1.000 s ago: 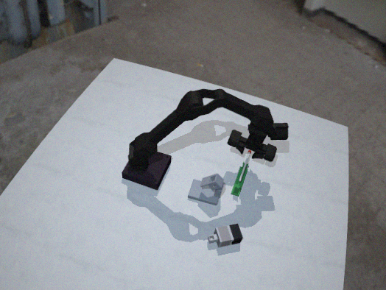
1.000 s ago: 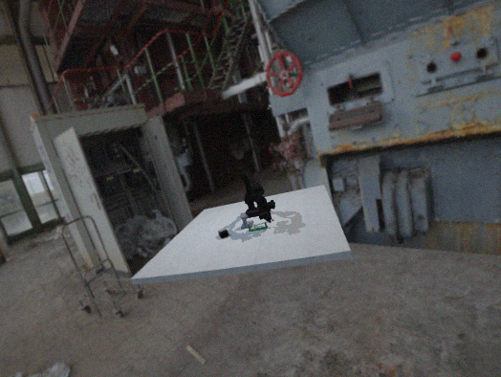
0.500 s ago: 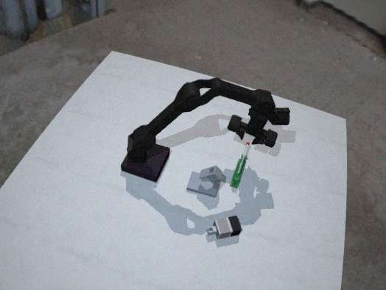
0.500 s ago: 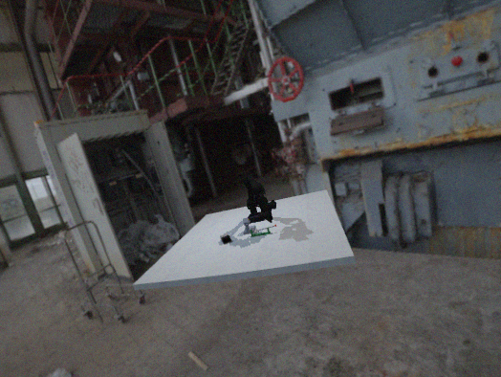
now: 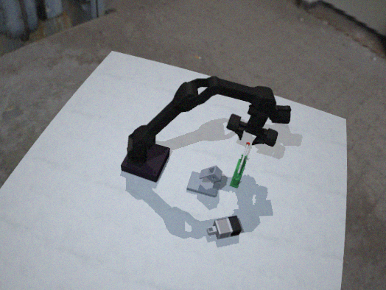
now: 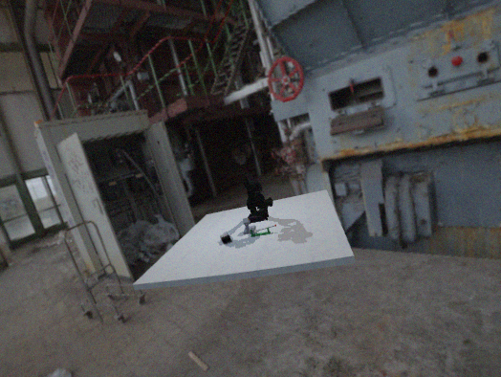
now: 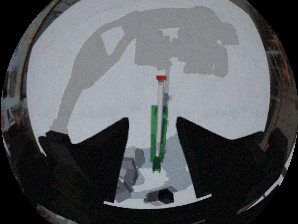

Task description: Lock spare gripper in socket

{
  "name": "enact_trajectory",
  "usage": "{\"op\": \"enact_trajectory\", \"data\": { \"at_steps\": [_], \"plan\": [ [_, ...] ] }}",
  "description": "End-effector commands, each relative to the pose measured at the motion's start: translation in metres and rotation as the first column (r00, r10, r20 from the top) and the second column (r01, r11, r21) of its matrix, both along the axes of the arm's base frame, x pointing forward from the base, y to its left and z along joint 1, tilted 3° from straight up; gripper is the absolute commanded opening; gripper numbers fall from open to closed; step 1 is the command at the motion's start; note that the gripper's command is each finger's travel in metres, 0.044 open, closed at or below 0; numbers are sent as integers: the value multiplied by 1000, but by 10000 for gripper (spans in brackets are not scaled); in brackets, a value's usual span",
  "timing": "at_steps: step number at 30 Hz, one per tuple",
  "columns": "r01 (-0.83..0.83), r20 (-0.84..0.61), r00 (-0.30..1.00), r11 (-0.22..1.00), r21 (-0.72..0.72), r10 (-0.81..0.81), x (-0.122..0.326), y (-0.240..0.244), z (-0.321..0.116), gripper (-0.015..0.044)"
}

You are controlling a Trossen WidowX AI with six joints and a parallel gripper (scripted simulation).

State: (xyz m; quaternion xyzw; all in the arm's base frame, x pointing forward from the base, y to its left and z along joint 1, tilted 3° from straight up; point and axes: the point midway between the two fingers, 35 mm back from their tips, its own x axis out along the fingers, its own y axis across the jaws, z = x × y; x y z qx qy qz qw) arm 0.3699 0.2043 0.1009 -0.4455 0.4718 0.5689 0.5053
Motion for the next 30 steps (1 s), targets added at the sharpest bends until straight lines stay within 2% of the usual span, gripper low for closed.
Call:
{"op": "enact_trajectory", "data": {
  "at_steps": [1, 9, 17, 30],
  "plan": [
    [14, 78, 997, 999, -40, -11, 7, -36, 37, 180],
    [14, 81, 997, 999, -43, -10, 8, -38, 33, 180],
    [14, 81, 997, 999, -43, -10, 7, -40, -30, 180],
    [14, 81, 997, 999, -43, -10, 7, -40, -47, 180]
  ]
}}
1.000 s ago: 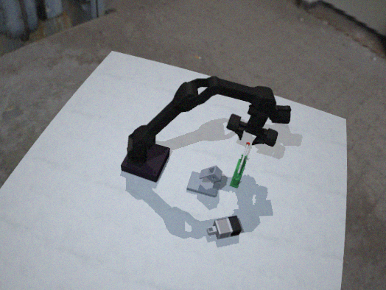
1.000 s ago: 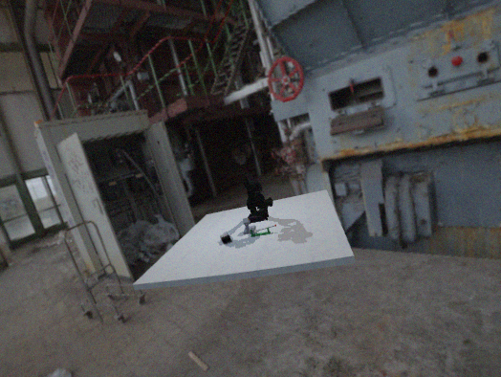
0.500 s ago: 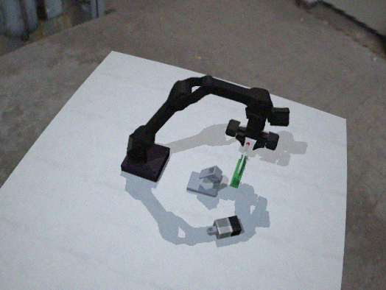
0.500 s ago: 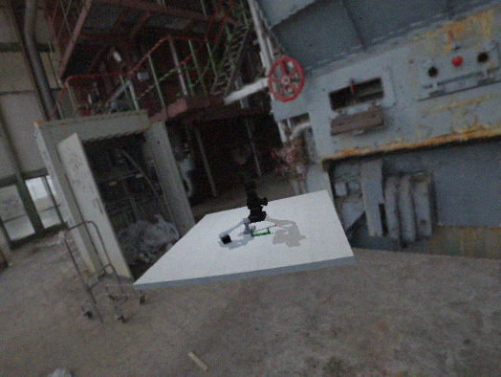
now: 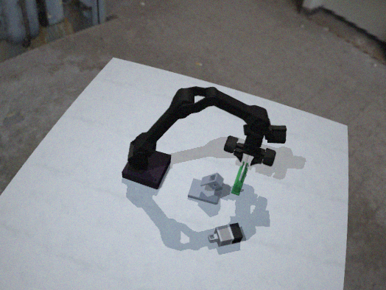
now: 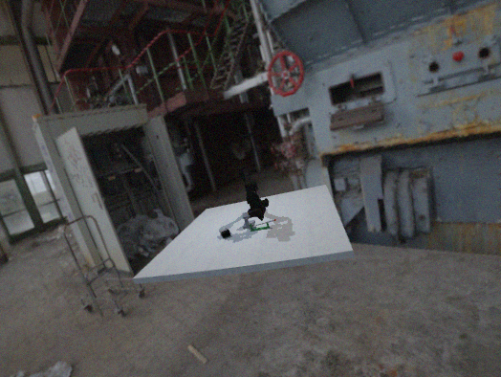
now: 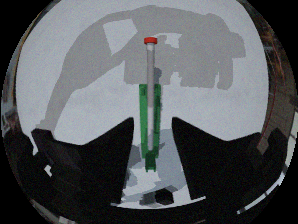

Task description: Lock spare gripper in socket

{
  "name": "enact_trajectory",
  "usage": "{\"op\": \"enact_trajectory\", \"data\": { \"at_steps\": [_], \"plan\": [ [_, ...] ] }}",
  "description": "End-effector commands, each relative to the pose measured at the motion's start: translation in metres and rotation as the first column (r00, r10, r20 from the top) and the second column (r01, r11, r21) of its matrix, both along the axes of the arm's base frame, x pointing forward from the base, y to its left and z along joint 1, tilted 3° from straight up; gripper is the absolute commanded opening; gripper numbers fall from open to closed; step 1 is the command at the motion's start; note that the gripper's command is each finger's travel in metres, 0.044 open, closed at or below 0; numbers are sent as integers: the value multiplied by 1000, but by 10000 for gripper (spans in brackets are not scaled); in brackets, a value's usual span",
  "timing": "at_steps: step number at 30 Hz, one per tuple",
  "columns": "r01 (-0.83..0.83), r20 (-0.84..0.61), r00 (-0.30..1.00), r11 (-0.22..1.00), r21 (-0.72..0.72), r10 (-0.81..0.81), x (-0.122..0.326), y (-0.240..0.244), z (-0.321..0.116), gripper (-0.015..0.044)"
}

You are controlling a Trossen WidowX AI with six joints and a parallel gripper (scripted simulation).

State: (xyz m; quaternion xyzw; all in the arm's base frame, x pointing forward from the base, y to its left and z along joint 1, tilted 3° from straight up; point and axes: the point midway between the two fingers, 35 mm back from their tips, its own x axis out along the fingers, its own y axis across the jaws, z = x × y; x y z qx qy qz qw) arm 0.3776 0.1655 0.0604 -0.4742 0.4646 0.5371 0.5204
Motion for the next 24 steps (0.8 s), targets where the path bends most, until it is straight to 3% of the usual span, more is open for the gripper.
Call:
{"op": "enact_trajectory", "data": {
  "at_steps": [1, 24],
  "plan": [
    [-3, -2, 1000, 1000, -6, 3, 0, -1, -8, 180],
    [-3, -2, 1000, 1000, -6, 3, -1, 0, -45, 180]
  ]
}}
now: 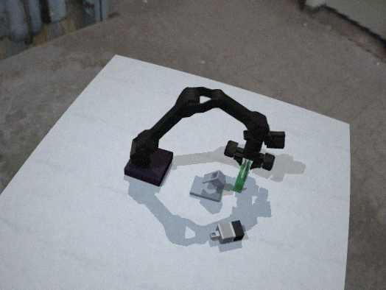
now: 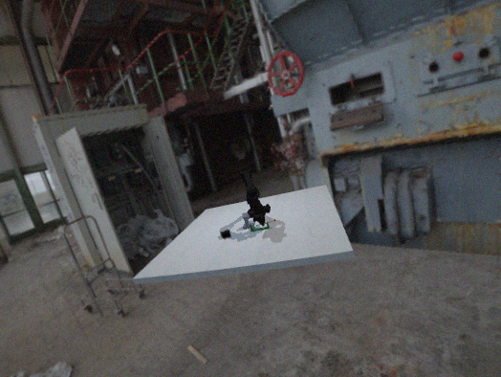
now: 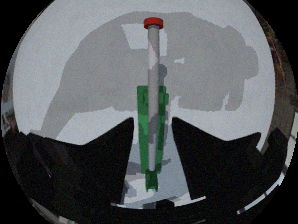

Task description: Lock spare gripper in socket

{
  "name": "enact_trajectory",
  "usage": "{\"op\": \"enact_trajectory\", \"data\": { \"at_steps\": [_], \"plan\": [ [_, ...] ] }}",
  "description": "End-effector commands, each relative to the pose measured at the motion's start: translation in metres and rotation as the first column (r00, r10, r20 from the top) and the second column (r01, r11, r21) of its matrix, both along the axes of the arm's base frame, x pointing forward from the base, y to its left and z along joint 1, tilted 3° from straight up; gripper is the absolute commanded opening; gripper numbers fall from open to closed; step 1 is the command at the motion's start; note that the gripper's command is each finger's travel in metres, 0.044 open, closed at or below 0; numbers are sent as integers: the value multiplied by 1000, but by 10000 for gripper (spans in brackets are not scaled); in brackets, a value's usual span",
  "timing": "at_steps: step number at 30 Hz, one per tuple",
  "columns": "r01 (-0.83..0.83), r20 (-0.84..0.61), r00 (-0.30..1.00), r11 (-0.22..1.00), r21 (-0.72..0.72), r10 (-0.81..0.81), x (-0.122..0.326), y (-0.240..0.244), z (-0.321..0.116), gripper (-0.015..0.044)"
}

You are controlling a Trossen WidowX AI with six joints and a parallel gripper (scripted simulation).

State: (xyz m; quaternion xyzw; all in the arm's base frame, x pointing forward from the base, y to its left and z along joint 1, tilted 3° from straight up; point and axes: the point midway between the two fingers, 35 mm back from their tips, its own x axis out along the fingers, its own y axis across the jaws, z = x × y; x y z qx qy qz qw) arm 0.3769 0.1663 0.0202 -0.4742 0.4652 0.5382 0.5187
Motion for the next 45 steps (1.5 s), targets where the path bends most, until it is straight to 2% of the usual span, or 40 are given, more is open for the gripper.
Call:
{"op": "enact_trajectory", "data": {
  "at_steps": [1, 7, 13, 16, 45],
  "plan": [
    [-1, 1, 1000, 1000, -5, 1, 0, -1, -7, 180],
    [-1, 1, 1000, 1000, -5, 1, -1, -1, -11, 180],
    [-1, 1, 1000, 1000, -5, 1, -1, -1, -11, 23],
    [-1, 1, 1000, 1000, -5, 1, -1, -1, -11, 3],
    [-1, -32, 999, 1000, -12, 1, -7, -2, 15, 0]
  ]
}}
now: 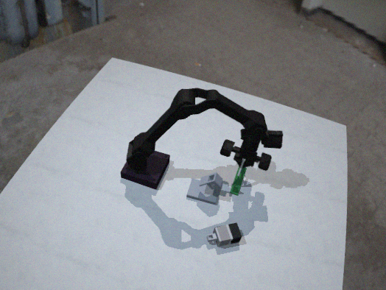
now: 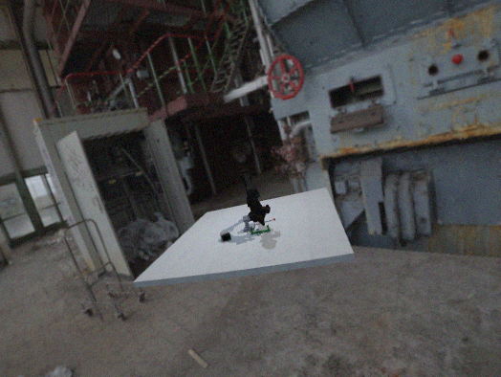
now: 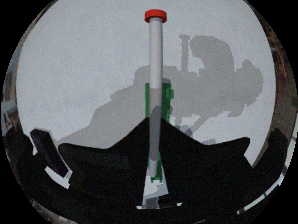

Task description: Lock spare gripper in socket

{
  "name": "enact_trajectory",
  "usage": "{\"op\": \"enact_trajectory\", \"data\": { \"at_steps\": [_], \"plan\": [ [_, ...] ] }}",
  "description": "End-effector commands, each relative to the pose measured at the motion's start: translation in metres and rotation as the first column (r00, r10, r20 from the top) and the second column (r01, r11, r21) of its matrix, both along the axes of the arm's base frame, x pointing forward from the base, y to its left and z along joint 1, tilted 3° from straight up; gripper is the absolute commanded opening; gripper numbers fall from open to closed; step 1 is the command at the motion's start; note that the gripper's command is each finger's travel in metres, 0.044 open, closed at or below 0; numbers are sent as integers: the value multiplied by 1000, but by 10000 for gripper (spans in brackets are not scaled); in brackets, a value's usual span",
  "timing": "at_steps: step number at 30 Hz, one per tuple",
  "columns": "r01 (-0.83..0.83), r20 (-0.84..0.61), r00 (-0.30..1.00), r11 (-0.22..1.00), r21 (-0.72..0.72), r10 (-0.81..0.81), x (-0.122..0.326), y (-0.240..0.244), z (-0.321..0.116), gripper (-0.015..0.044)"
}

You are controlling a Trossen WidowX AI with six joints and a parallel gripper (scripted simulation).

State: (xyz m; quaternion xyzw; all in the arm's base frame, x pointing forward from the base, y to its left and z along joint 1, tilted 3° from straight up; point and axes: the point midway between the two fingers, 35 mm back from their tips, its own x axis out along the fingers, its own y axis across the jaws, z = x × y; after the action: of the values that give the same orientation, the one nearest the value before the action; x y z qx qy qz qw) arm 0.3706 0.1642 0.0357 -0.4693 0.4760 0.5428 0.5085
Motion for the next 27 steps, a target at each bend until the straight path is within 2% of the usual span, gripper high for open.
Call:
{"op": "enact_trajectory", "data": {
  "at_steps": [1, 7, 27],
  "plan": [
    [0, -1, 1000, 1000, -1, 0, 0, 0, -1, 0],
    [0, -1, 1000, 1000, -1, 0, 0, -2, 0, 0],
    [-2, 0, 1000, 1000, -6, 2, 8, -58, 14, 0]
  ]
}}
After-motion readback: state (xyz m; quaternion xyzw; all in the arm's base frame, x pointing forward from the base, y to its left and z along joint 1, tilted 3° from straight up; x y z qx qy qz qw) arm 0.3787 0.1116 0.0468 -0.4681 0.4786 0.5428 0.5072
